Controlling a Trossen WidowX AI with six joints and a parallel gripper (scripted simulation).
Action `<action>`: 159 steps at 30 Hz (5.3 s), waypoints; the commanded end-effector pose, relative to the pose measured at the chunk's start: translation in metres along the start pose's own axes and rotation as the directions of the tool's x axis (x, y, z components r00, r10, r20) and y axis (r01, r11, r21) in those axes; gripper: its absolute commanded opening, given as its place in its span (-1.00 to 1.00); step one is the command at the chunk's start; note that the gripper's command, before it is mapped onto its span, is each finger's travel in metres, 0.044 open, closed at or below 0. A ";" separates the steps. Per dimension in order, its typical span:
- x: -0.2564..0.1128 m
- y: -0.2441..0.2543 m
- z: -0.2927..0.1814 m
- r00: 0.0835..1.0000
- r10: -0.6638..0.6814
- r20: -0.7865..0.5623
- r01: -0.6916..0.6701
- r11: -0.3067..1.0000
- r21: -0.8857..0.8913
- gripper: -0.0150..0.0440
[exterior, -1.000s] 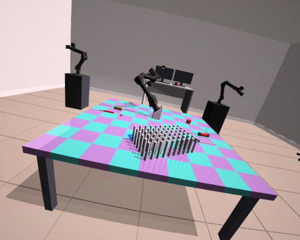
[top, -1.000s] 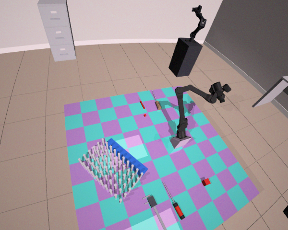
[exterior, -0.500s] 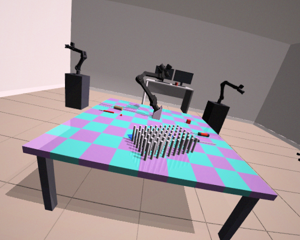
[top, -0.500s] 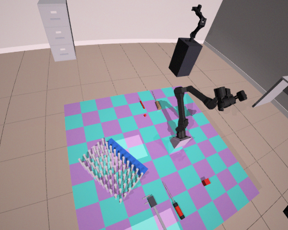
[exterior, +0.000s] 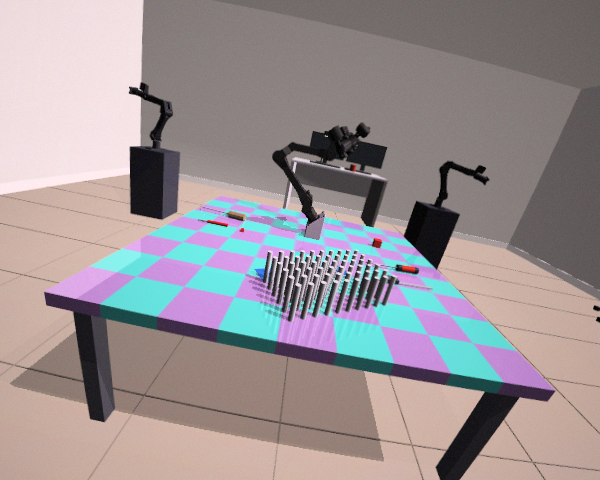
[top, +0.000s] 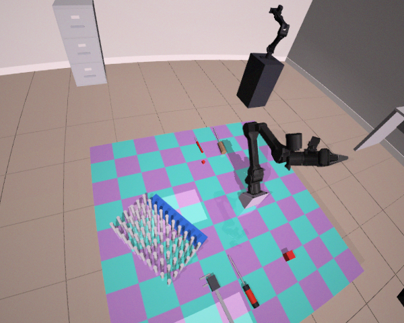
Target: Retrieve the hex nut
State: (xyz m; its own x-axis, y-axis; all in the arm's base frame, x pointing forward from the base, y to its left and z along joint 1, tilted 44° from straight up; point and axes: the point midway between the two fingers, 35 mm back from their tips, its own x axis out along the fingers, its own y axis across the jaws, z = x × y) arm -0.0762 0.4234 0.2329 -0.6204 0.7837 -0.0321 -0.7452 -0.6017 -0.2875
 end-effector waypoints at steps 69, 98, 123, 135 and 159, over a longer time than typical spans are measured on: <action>-0.616 -0.074 -0.193 -0.552 -0.506 -0.663 0.831 -0.396 -0.390 1.00; -0.734 0.129 0.019 -0.927 -0.005 -0.374 0.357 0.285 -0.890 1.00; -0.580 0.306 0.184 -0.741 0.671 -0.030 0.671 0.741 0.021 1.00; -0.558 0.311 0.192 -0.695 0.719 -0.003 0.713 0.689 0.129 1.00; -0.584 0.350 0.154 -0.694 0.720 -0.003 0.713 0.689 0.130 0.73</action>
State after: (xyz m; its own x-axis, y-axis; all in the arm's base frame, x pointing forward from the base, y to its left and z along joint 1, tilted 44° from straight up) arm -0.0129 -0.2690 0.2986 -0.1057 -0.9763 -0.1890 -0.9868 0.1264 -0.1011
